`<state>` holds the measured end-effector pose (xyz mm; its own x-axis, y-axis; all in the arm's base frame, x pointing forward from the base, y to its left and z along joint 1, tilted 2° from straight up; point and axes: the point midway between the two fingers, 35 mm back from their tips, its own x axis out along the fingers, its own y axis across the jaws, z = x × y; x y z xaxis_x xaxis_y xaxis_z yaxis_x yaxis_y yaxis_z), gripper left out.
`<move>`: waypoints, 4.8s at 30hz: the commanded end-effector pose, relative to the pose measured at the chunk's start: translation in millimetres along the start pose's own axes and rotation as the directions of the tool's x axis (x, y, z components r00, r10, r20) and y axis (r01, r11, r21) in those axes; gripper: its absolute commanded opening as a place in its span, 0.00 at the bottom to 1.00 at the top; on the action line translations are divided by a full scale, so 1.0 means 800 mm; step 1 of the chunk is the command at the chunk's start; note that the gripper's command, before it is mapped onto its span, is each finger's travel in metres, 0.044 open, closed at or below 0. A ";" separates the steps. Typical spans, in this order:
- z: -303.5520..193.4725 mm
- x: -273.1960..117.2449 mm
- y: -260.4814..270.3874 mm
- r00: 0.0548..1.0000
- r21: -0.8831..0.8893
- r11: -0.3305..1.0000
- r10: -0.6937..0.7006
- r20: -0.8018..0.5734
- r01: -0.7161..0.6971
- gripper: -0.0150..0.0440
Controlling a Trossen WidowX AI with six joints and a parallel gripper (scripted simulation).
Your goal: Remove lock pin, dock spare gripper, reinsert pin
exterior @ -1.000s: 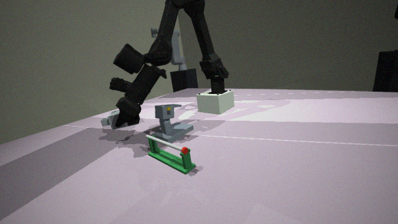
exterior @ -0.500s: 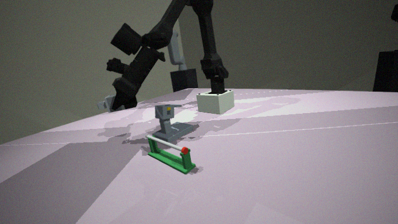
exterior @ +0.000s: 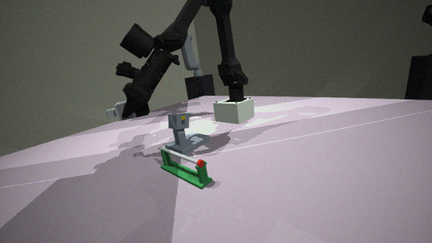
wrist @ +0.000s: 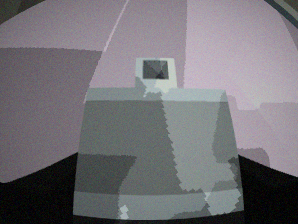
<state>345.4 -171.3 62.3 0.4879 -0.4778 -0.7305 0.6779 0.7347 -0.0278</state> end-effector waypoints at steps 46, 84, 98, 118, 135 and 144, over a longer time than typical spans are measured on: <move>-0.079 -0.131 0.057 0.898 -0.963 -0.062 -0.382 -0.219 -0.261 0.25; -0.090 -0.165 0.063 0.860 -0.738 -0.531 -0.492 -0.132 -0.417 0.25; -0.104 -0.144 0.066 0.861 -0.741 -0.528 -0.491 -0.132 -0.415 0.25; -0.123 -0.115 0.071 0.862 -0.742 -0.528 -0.490 -0.131 -0.413 0.25; -0.126 -0.115 0.071 0.860 -0.739 -0.527 -0.491 -0.137 -0.419 0.30; -0.126 -0.115 0.071 0.860 -0.739 -0.527 -0.491 -0.137 -0.419 0.70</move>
<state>283.7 -37.3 59.2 0.0117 -0.7067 -0.7074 -0.9683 0.1685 -0.1844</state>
